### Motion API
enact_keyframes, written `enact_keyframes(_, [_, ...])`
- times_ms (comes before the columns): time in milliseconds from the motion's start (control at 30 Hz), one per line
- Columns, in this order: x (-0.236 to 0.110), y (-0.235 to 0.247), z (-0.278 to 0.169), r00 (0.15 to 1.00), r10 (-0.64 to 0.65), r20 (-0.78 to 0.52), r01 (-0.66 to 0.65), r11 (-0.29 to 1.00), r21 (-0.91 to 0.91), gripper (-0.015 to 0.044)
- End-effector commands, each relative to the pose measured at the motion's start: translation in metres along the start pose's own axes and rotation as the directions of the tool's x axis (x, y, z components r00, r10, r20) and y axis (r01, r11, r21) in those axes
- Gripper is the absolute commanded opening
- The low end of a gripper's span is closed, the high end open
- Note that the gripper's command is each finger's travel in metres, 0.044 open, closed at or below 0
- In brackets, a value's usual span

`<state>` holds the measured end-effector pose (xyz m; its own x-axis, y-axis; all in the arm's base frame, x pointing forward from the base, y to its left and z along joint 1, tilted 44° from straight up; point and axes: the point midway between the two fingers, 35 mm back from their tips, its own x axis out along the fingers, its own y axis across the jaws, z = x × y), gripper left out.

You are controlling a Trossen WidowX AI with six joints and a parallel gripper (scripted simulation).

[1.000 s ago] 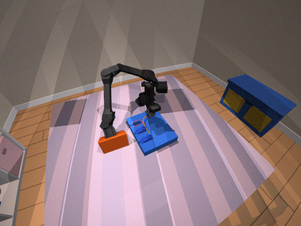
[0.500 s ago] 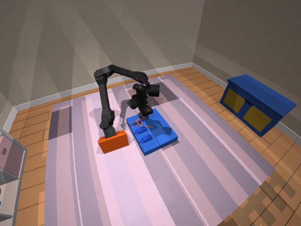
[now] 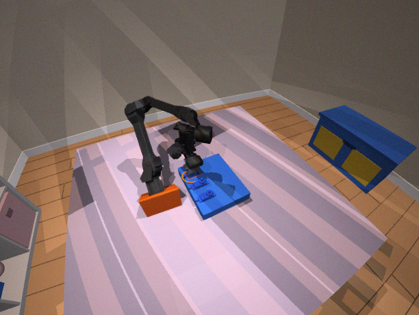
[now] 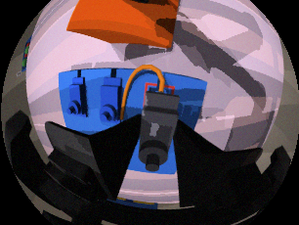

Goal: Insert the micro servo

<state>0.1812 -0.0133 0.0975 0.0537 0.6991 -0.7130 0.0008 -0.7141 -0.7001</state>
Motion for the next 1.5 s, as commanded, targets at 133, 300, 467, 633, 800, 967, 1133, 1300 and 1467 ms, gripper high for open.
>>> enact_keyframes(133, [0.008,0.0,0.001,1.0,0.007,-0.006,-0.007,1.0,-0.009,0.0])
enact_keyframes(300, [0.016,0.0,0.0,1.0,0.007,-0.006,-0.007,1.0,-0.009,0.0])
enact_keyframes(467, [0.018,0.0,0.0,1.0,0.006,-0.006,-0.007,1.0,-0.009,0.0])
enact_keyframes(633, [0.018,0.0,0.0,1.0,0.006,-0.006,-0.007,1.0,-0.009,0.0])
enact_keyframes(800, [0.018,0.0,-0.001,1.0,0.006,-0.006,-0.007,1.0,-0.009,0.0])
enact_keyframes(967, [0.02,0.0,-0.001,1.0,0.006,-0.006,-0.006,1.0,-0.009,0.0])
enact_keyframes(1133, [0.025,0.0,-0.001,1.0,0.006,-0.006,-0.006,1.0,-0.009,0.0])
enact_keyframes(1300, [0.03,0.0,-0.001,1.0,0.006,-0.007,-0.006,1.0,-0.009,0.0])
enact_keyframes(1467, [0.036,0.0,-0.001,1.0,0.006,-0.007,-0.006,1.0,-0.009,0.0])
